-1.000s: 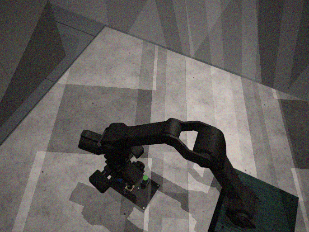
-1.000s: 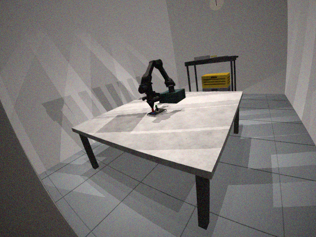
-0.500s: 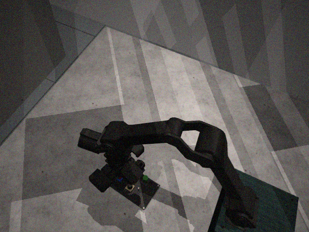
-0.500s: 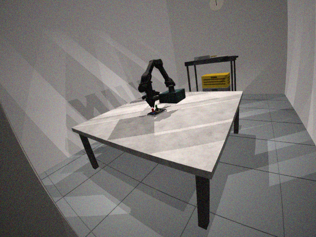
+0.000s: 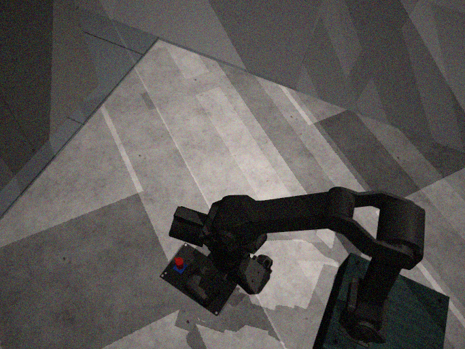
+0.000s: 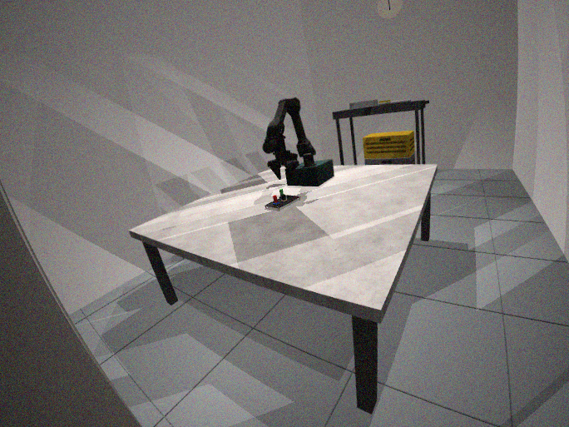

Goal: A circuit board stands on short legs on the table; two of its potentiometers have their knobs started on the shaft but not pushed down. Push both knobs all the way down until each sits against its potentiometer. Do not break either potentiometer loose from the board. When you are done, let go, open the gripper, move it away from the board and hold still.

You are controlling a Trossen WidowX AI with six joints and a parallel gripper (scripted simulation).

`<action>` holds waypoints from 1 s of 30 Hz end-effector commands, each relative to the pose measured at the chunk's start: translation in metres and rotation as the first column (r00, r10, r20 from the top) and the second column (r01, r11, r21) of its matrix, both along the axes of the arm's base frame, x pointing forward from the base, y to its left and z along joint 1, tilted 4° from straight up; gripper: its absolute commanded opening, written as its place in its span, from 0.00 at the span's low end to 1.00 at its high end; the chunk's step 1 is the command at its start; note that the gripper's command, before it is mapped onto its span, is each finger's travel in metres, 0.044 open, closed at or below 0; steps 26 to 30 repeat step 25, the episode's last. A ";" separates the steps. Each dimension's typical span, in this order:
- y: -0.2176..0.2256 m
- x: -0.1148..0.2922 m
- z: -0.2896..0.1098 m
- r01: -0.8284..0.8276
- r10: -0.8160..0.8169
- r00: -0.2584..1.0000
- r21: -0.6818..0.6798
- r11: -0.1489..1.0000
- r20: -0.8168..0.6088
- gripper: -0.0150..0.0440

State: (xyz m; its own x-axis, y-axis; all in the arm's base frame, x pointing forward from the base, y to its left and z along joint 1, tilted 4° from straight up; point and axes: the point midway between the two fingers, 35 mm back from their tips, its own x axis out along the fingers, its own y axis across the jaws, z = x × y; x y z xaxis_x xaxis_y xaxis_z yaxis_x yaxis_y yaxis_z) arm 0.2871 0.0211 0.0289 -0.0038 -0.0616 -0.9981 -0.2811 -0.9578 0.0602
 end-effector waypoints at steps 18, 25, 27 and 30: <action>-0.005 -0.083 -0.006 0.003 -0.003 1.000 -0.003 1.000 -0.002 1.00; -0.005 -0.083 -0.006 0.003 -0.003 1.000 -0.003 1.000 -0.002 1.00; -0.005 -0.083 -0.006 0.003 -0.003 1.000 -0.003 1.000 -0.002 1.00; -0.005 -0.083 -0.006 0.003 -0.003 1.000 -0.003 1.000 -0.002 1.00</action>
